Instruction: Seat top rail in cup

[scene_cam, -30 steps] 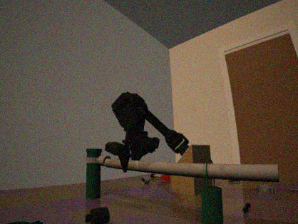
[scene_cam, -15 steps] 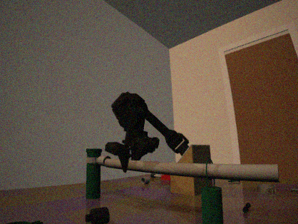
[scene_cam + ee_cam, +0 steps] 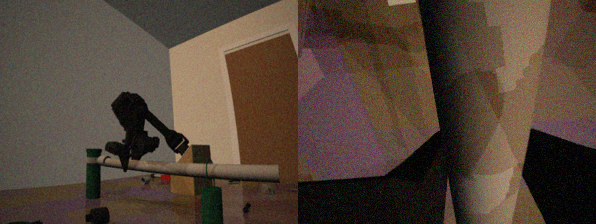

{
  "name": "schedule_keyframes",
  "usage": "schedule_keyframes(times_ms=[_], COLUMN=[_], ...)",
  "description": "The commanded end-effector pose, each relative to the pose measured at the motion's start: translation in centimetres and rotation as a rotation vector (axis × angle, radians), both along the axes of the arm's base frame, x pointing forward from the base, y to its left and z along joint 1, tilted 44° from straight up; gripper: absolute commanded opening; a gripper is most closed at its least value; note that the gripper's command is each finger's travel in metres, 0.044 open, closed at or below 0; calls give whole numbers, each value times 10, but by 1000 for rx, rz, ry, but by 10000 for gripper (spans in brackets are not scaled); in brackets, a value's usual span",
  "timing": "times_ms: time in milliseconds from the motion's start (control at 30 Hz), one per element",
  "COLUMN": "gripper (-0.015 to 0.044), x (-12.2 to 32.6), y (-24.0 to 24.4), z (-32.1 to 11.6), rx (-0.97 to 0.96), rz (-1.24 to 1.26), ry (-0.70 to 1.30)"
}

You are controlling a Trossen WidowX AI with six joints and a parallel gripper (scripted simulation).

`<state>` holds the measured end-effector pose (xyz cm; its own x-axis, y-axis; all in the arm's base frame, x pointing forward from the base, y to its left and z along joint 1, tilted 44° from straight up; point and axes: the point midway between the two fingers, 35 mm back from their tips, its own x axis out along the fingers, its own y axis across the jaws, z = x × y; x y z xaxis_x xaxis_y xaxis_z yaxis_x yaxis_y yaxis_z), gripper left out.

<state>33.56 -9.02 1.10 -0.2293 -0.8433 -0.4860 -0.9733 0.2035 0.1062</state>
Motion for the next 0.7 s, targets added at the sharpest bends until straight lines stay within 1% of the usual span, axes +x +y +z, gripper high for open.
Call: schedule_keyframes(times_ms=[0,467,667], gripper=[0,0,0], x=[4,7,6], y=[8,14,10], z=[0,-2,1], rx=[6,6,4], rz=[6,6,5], ry=[-17,-18,-12])
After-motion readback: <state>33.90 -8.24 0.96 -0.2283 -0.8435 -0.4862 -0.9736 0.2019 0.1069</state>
